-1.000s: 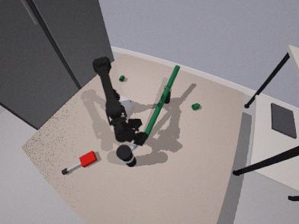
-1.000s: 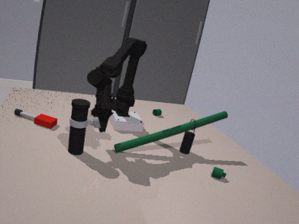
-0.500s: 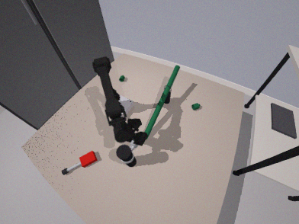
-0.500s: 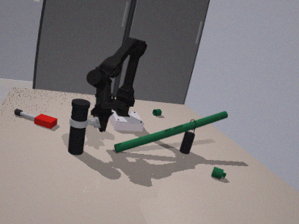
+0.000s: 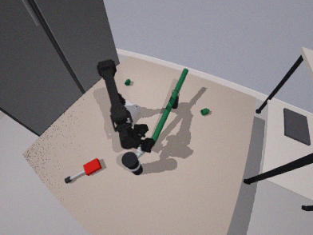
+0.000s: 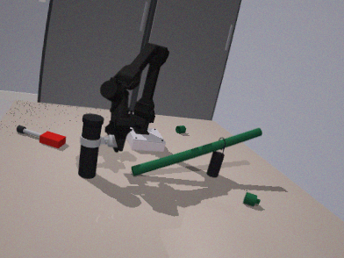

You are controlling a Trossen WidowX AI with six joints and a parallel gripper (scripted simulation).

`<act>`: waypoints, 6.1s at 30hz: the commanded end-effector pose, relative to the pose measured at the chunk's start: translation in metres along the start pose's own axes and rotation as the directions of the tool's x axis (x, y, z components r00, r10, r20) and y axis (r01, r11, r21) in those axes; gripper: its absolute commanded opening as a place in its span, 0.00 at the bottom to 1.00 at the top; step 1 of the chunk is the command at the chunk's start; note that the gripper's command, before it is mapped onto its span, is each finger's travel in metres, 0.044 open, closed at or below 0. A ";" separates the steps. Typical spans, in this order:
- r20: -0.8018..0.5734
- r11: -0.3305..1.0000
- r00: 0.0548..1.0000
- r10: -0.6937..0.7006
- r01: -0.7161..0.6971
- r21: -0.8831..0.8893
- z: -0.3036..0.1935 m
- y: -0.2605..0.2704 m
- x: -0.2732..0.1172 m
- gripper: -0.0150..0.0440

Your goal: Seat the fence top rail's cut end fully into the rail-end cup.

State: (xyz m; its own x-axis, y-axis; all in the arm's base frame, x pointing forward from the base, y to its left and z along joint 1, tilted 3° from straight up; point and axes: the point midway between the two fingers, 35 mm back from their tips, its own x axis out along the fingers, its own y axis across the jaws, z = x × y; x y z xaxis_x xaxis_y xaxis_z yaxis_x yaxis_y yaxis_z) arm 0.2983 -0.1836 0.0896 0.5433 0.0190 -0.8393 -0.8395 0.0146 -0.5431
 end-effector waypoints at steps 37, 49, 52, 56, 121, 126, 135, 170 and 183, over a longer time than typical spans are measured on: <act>-0.013 0.506 1.000 -0.002 0.012 0.862 0.123 -0.049 -0.086 1.00; -0.034 -0.069 0.999 -0.006 0.033 0.997 0.157 -0.051 -0.121 1.00; -0.034 -0.069 0.999 -0.006 0.033 0.997 0.157 -0.051 -0.121 1.00; -0.034 -0.069 0.999 -0.006 0.033 0.997 0.157 -0.051 -0.121 1.00; 0.009 0.873 0.873 0.488 -0.488 0.007 0.192 -0.009 0.006 1.00; 0.009 0.873 0.873 0.488 -0.488 0.007 0.192 -0.006 0.012 1.00; 0.009 0.873 0.873 0.488 -0.488 0.007 0.192 0.001 0.026 1.00; 0.009 0.873 0.873 0.488 -0.488 0.007 0.193 0.020 0.056 0.62; 0.009 0.873 0.873 0.488 -0.488 0.007 0.193 0.020 0.056 0.47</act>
State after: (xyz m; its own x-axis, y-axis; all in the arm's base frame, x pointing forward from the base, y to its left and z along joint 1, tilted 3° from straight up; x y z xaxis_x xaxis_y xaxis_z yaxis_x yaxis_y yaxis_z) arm 0.3124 0.0101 0.0367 0.0631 0.0307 -0.9975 -0.9980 0.0083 -0.0629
